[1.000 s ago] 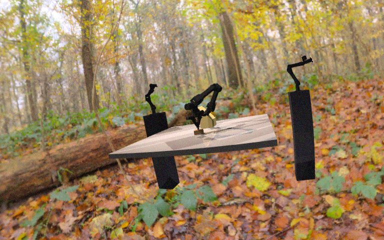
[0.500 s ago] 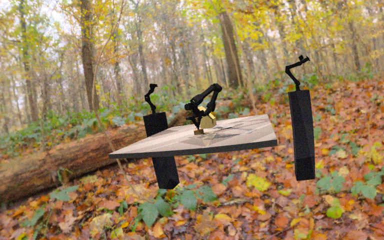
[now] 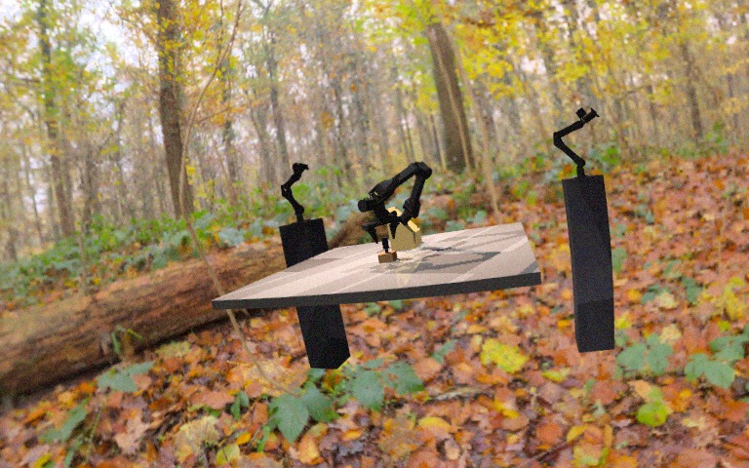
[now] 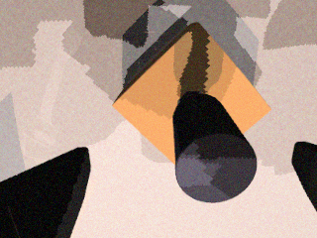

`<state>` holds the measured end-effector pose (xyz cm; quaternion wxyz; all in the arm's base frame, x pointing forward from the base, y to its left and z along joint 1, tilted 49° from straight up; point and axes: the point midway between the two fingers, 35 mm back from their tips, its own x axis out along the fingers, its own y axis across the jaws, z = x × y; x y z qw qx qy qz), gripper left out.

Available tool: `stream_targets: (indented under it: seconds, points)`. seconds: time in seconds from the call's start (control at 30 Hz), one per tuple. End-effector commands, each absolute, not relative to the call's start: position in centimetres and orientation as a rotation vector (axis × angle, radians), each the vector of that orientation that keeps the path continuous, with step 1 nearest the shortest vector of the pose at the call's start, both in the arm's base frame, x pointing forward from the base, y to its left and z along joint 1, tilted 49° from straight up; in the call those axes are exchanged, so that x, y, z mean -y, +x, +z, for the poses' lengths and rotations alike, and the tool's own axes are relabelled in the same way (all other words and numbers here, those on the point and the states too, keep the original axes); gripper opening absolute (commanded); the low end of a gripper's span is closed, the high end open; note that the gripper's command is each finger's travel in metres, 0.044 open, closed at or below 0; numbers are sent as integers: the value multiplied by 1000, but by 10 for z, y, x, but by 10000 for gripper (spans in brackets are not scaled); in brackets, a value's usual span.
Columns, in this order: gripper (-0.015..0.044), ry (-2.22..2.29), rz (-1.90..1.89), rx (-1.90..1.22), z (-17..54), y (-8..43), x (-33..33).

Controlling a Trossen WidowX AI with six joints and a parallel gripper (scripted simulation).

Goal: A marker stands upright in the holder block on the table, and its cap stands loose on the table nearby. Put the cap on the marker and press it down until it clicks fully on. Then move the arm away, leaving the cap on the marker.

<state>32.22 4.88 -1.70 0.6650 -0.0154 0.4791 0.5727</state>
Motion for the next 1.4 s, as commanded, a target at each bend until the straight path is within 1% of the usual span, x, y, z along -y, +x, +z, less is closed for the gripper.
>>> stream_targets:
  seconds: [0.0, 0.17, 0.27, 0.5, 0.73, 1.37]
  points:
    - [440, -53, 1270, -1058, 16, 332, -9]
    - [440, -52, 1271, -1058, 19, 332, -7]
    - [361, 52, 1196, -1141, 18, 332, -8]
    - [177, 539, 791, -1485, 13, 331, -13]
    - [0, 585, 748, -1513, 12, 331, -13]
    - [0, 585, 749, -1512, 5, 330, -22]
